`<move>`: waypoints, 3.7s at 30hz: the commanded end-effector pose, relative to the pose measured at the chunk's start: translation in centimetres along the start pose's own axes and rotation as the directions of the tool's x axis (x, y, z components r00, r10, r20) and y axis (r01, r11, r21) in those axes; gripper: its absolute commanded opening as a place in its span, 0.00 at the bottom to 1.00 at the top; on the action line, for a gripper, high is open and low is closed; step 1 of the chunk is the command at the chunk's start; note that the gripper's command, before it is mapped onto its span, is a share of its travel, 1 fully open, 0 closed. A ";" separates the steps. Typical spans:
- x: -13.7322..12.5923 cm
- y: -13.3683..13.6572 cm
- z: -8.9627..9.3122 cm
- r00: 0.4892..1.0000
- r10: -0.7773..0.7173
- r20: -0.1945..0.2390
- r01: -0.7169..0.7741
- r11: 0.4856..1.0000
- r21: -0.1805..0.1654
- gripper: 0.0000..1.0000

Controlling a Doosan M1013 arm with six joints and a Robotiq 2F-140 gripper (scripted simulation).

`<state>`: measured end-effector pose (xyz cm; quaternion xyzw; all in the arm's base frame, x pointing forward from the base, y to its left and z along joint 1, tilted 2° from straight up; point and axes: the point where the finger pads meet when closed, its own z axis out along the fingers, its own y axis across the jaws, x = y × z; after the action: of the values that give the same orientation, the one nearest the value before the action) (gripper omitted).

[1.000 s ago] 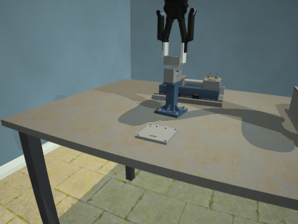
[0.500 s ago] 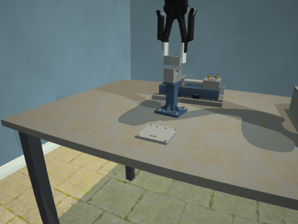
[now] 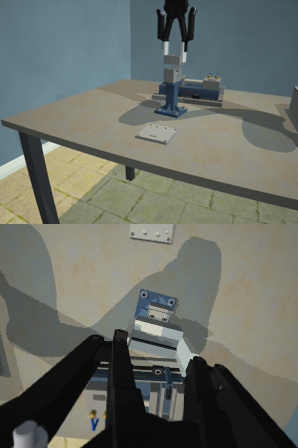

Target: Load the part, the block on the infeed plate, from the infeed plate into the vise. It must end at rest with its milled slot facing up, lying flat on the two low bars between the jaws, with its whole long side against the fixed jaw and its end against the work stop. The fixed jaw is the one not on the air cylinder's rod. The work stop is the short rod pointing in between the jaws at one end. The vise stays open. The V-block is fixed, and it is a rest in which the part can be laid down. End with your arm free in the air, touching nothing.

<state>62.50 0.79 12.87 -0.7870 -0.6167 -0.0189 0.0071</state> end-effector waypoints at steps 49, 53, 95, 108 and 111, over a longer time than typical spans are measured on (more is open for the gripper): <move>-0.2 0.0 -4.7 1.000 -0.001 -0.002 0.001 1.000 0.000 0.00; -0.2 0.0 -4.7 1.000 -0.001 -0.002 0.001 1.000 0.000 0.00; -3.5 2.1 -4.8 0.956 -0.294 -0.002 0.294 0.956 0.000 0.00; -6.1 3.5 -4.8 0.869 -0.495 -0.001 0.495 0.869 0.000 0.00; -6.9 3.9 -4.8 0.834 -0.552 -0.001 0.552 0.834 -0.001 0.00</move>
<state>64.28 -5.88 17.40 -0.6026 -0.7978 -0.0204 0.0011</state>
